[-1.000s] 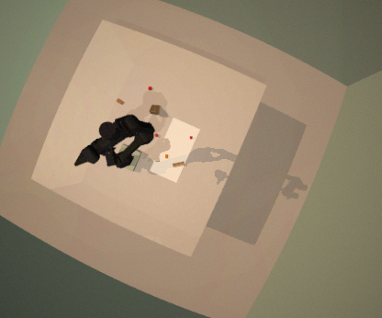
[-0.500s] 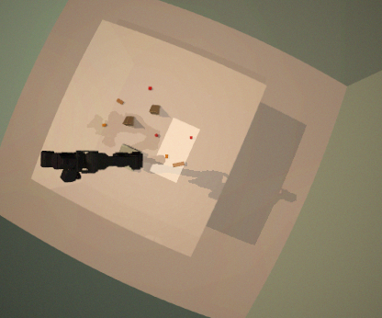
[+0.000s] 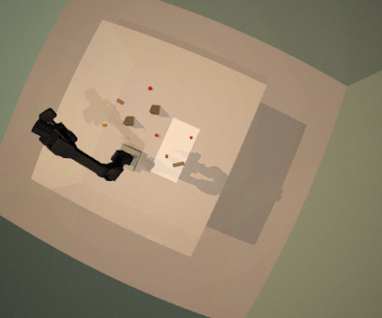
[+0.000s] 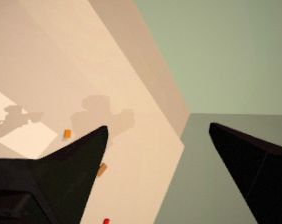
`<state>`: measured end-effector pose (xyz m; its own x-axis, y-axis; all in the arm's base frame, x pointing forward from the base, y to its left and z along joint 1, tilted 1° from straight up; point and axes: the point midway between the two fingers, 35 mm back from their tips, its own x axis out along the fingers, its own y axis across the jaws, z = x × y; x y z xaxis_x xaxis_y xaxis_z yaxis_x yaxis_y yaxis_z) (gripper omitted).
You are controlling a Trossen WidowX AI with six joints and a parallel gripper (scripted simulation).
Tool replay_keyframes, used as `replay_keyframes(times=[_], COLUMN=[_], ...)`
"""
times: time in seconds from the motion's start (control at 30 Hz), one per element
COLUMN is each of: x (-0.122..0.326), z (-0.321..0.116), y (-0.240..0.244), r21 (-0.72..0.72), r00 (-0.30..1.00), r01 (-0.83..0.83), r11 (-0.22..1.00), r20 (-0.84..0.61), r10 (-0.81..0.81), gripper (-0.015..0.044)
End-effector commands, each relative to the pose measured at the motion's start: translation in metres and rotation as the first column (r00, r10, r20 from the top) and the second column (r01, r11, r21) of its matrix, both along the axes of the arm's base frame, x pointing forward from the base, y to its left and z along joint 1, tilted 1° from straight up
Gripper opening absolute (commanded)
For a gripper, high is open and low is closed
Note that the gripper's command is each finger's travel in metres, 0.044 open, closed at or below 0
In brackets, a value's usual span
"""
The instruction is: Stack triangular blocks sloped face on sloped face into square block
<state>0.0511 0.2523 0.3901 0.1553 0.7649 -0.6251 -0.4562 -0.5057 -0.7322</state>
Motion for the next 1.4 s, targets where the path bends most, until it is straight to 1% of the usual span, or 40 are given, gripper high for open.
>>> replay_keyframes(times=[0.0, 0.07, 0.13, 0.23, 0.3, 0.47, 0.6, 0.7, 0.83, 0.97, 1.07, 1.13, 1.37], x=[0.047, 0.061, 0.084, 0.128, 0.151, 0.212, 0.252, 0.276, 0.299, 0.31, 0.311, 0.311, 0.311], z=[-0.031, -0.039, -0.052, -0.077, -0.089, -0.13, -0.164, -0.19, -0.224, -0.256, -0.279, -0.283, -0.284], y=[0.011, 0.012, 0.011, 0.004, -0.005, -0.039, -0.077, -0.11, -0.161, -0.215, -0.253, -0.259, -0.259], r21=[-0.094, -0.12, -0.162, -0.242, -0.282, -0.405, -0.496, -0.551, -0.639, -0.715, -0.758, -0.765, -0.765], r00=[0.969, 0.948, 0.908, 0.801, 0.742, 0.485, 0.245, 0.075, -0.195, -0.447, -0.603, -0.628, -0.628], r01=[0.208, 0.268, 0.356, 0.508, 0.559, 0.718, 0.785, 0.798, 0.768, 0.68, 0.588, 0.57, 0.57], r11=[0.974, 0.956, 0.92, 0.826, 0.779, 0.565, 0.372, 0.244, 0.031, -0.164, -0.281, -0.3, -0.3], r20=[-0.113, -0.142, -0.173, -0.221, -0.249, -0.291, -0.304, -0.311, -0.281, -0.227, -0.179, -0.17, -0.17], r10=[-0.218, -0.283, -0.382, -0.557, -0.623, -0.825, -0.921, -0.947, -0.94, -0.865, -0.777, -0.759, -0.759], gripper=[0.044, 0.044, 0.044, 0.044, 0.044, 0.044, 0.044, 0.044, 0.044, 0.044, 0.044, 0.044, 0.044])
